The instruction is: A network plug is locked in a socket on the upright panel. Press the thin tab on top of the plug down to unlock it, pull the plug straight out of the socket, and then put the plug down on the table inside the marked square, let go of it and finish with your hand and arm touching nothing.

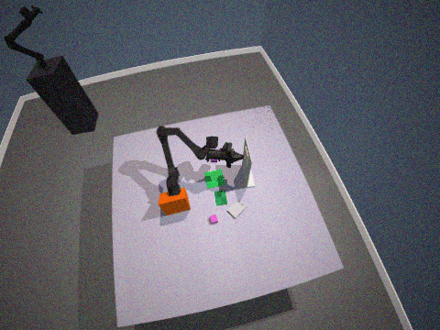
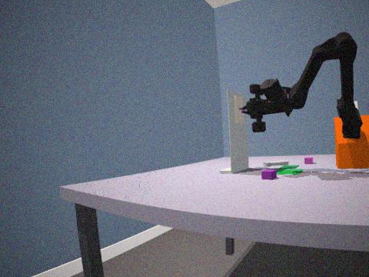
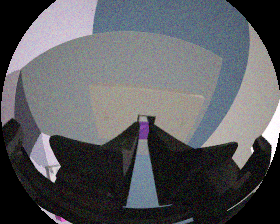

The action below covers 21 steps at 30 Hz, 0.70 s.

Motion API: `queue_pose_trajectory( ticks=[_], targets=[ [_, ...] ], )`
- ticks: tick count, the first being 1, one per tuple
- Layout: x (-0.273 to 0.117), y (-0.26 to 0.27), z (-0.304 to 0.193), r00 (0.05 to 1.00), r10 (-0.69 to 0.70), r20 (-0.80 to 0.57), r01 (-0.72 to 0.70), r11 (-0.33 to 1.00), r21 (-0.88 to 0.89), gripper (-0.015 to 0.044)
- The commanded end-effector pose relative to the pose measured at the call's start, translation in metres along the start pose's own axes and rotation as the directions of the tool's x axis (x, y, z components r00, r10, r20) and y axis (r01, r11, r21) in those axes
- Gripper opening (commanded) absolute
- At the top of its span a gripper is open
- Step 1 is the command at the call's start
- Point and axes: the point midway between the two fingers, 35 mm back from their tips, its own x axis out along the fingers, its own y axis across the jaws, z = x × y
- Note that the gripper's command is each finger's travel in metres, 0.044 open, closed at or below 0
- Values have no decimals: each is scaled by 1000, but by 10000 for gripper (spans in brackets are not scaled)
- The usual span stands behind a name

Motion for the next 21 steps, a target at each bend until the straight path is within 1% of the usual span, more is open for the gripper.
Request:
queue_pose_trajectory(
  ticks=[1,21],
  targets=[
    [-2,0,-1,1000,3,2,-3,1000,-5,0],
    [-13,0,-4,1000,3,1,-3,1000,-5,0]
  ],
)
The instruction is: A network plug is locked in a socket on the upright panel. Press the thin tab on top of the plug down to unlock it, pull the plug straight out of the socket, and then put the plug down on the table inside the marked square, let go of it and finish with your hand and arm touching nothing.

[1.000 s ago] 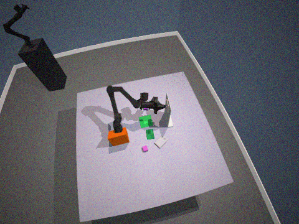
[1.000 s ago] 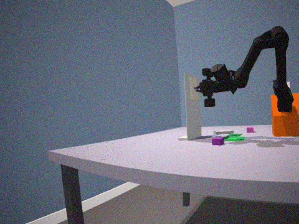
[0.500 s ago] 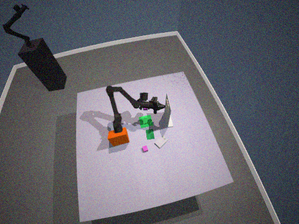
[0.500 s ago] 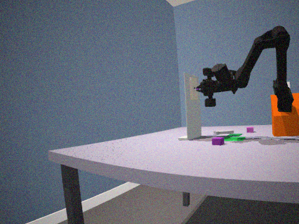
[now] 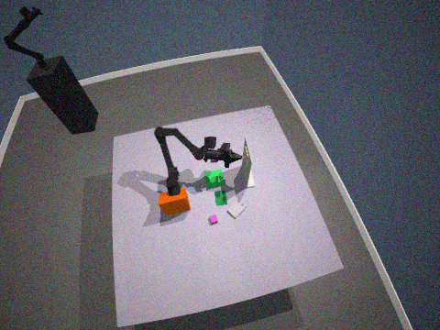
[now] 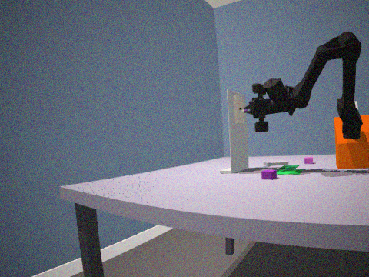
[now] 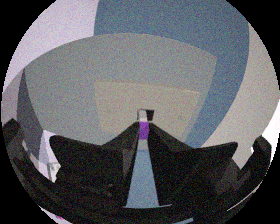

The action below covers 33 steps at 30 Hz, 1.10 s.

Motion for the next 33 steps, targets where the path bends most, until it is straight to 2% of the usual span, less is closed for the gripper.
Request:
queue_pose_trajectory(
  ticks=[1,33],
  targets=[
    [-3,1,-1,1000,1,0,-1,1000,-4,0],
    [-19,1,-1,1000,2,-1,-2,1000,-4,0]
  ],
)
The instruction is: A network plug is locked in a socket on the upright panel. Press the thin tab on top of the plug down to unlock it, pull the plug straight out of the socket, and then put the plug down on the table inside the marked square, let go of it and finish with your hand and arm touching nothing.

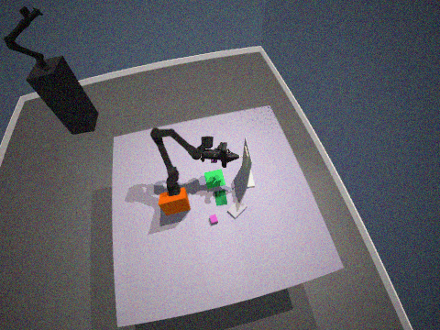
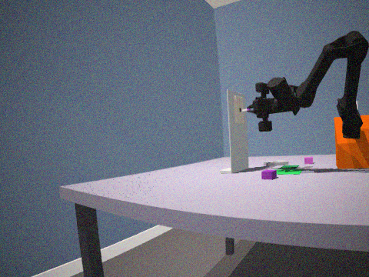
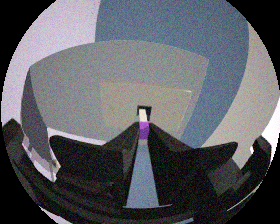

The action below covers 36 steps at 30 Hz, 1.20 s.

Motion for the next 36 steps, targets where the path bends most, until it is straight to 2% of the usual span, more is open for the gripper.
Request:
queue_pose_trajectory(
  ticks=[1,36],
  targets=[
    [-2,1,-2,1000,0,-7,0,1000,2,0],
    [-19,1,-2,1000,1,-7,-1,1000,2,0]
  ],
)
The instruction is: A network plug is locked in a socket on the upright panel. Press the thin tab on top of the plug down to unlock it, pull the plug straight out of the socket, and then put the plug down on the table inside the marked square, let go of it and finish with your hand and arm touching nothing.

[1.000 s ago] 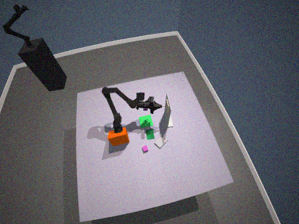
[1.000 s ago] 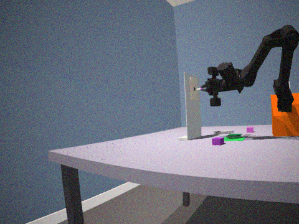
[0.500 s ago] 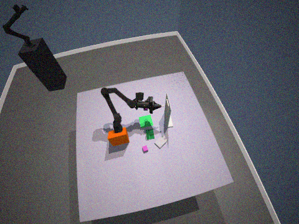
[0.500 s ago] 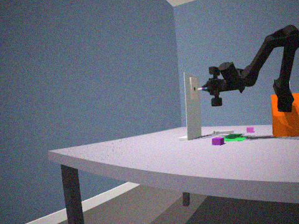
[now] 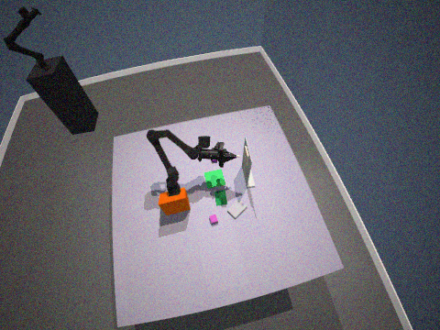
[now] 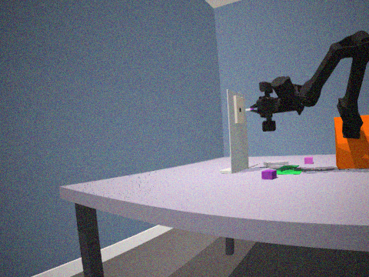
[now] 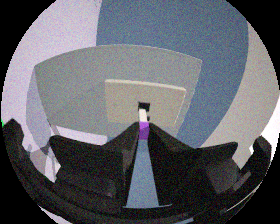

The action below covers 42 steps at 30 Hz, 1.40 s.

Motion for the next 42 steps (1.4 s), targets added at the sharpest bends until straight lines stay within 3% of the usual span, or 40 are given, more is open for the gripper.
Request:
queue_pose_trajectory(
  ticks=[1,42],
  targets=[
    [-2,0,-2,1000,-1,-6,1,1000,3,0],
    [-20,1,-2,1000,0,-7,0,1000,4,0]
  ],
)
